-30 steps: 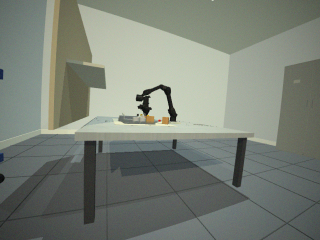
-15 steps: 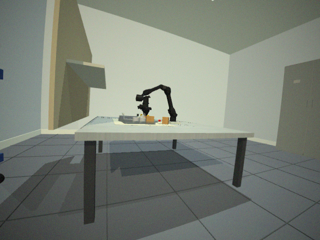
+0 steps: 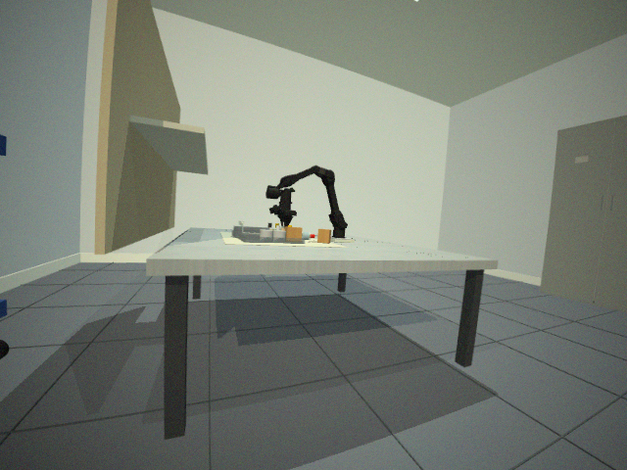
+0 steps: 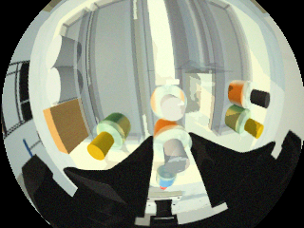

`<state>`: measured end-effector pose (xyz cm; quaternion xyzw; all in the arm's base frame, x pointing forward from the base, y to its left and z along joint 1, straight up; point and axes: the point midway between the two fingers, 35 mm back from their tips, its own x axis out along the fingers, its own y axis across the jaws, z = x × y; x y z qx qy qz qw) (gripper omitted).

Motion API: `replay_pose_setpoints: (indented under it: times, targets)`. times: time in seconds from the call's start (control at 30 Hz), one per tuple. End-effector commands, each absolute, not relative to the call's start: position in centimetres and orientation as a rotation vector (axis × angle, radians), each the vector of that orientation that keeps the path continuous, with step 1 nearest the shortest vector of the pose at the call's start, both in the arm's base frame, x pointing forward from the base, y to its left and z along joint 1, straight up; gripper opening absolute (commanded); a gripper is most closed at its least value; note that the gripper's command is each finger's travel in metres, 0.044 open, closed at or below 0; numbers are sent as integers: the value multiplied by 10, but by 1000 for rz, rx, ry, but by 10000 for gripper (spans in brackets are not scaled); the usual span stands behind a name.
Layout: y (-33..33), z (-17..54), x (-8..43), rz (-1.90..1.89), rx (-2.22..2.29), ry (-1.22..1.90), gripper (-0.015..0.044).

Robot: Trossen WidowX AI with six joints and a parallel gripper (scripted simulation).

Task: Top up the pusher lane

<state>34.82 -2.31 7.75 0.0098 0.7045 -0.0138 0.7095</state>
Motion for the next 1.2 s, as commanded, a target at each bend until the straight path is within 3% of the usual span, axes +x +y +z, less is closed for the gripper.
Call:
replay_pose_setpoints:
  times: [0.0,1.17]
  targets:
    - [-23,76,354,-34,24,1541,0]
    - [-23,64,353,-34,24,1541,0]
